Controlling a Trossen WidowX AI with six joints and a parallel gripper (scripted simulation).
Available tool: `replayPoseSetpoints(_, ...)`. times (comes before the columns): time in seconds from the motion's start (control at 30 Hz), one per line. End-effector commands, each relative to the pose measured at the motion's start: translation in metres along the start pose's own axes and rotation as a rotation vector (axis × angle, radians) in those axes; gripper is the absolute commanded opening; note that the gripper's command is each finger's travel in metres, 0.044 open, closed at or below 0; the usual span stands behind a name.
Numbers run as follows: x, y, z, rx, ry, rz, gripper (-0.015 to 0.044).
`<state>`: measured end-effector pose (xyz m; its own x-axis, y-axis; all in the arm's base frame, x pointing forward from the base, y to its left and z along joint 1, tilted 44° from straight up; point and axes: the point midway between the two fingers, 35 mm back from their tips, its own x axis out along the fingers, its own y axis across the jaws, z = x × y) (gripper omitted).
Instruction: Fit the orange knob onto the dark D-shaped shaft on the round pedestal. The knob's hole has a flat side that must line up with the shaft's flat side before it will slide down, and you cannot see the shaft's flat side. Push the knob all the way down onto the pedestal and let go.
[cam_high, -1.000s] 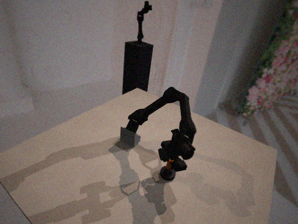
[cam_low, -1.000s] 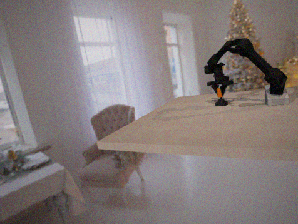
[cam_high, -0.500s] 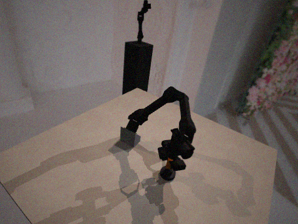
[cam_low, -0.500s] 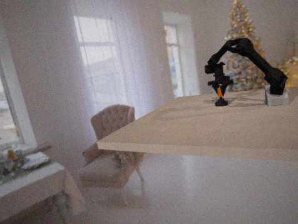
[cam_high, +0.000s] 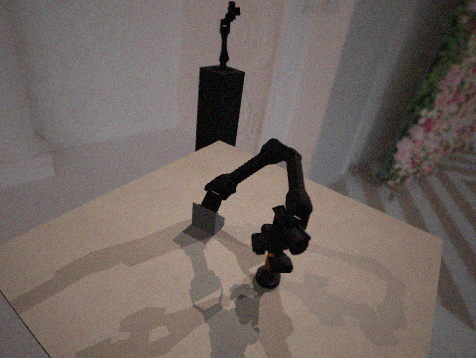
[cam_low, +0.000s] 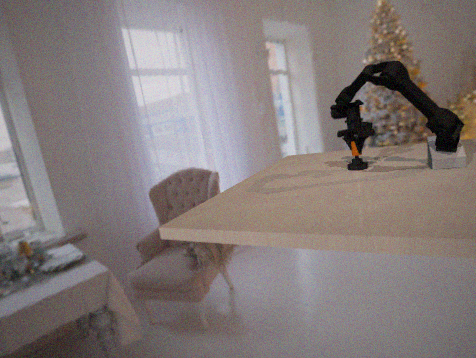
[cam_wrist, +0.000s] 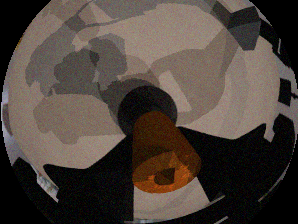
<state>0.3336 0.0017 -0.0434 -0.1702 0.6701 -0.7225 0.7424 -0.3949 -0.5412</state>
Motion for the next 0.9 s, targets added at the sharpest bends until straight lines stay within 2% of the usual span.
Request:
replayPoseSetpoints(0.0,-0.0012,0.0009,-0.0008,0.006,0.0,0.003,0.0)
replayPoseSetpoints(0.5,-0.0041,0.0012,-0.0004,0.006,0.0,0.003,0.0)
replayPoseSetpoints(0.73,-0.0042,0.003,-0.0008,0.205,0.001,0.003,0.0)
replayPoseSetpoints(0.87,-0.0029,0.0033,-0.0009,0.216,0.001,0.003,0.0)
